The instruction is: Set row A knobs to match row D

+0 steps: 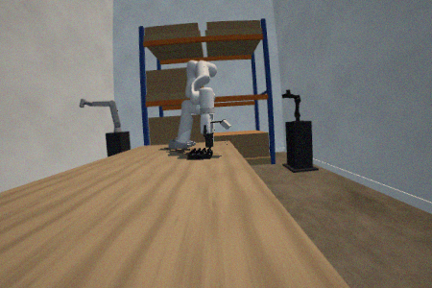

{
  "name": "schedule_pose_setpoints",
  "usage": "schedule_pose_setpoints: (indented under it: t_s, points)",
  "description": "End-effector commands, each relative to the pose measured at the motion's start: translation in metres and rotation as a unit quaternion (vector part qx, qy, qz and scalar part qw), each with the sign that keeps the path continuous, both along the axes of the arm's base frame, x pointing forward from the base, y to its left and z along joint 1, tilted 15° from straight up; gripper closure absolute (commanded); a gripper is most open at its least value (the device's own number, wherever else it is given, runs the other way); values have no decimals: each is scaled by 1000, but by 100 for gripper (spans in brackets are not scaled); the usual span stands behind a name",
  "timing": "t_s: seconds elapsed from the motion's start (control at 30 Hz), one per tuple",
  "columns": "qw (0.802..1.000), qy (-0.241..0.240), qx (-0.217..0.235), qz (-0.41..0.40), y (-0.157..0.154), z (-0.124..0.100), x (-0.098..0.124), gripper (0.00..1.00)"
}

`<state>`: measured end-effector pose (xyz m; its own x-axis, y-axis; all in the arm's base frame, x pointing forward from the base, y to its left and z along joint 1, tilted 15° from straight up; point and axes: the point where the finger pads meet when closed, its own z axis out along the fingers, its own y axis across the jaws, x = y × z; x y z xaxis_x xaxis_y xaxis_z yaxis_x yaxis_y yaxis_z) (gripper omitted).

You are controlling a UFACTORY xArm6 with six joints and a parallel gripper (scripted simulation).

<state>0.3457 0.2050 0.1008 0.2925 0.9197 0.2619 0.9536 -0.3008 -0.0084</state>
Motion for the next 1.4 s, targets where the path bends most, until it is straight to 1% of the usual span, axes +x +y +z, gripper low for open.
schedule_pose_setpoints:
  t_s: [0.0, 0.7, 1.37]
  points:
    - [1000, -2, 1, 0, 0, 1, 1, 81]
    - [1000, -2, 1, 0, 1, 0, 1, 81]
    - [1000, -2, 1, 0, 3, -10, 2, 81]
